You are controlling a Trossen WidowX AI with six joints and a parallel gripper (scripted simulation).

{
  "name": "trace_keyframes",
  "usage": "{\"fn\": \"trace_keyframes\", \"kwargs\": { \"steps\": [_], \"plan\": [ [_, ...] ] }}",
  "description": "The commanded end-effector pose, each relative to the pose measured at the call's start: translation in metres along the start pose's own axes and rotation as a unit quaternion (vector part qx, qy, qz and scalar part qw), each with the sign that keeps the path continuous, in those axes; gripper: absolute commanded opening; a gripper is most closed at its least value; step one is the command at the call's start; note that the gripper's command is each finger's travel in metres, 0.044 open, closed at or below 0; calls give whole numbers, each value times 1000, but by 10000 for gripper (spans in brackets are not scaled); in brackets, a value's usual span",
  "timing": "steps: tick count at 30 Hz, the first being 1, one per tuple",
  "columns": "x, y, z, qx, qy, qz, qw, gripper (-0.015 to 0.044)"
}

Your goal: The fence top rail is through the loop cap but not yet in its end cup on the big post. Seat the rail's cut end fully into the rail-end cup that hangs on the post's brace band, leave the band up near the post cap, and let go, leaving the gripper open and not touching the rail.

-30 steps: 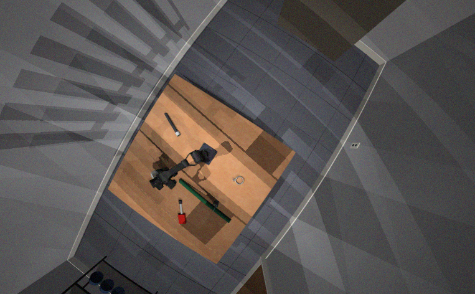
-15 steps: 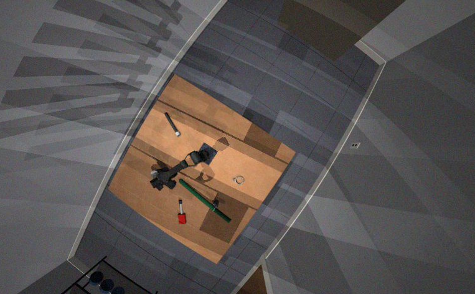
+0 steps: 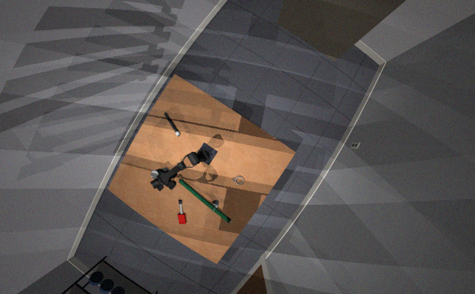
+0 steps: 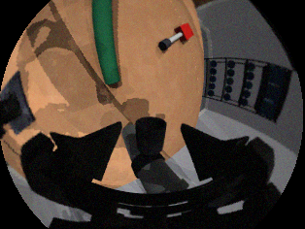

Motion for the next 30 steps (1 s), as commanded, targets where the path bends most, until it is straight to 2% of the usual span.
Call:
{"fn": "trace_keyframes", "kwargs": {
  "steps": [1,14,27,30],
  "plan": [
    [0,-8,1,-2,-2,1,1000,440],
    [-1,-26,2,-1,-2,1,1000,440],
    [-1,-26,2,-1,-2,1,1000,99],
    [-1,-26,2,-1,-2,1,1000,79]
  ]
}}
Point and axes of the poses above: the point midway between the two fingers, 35 mm back from their tips, its own y axis back along the fingers, its own z axis across the jaws, x = y × z, the point moved 2 cm from there along y, back along the fingers, and after that the axes turned 6 degrees about y, right-handed, at the moved point
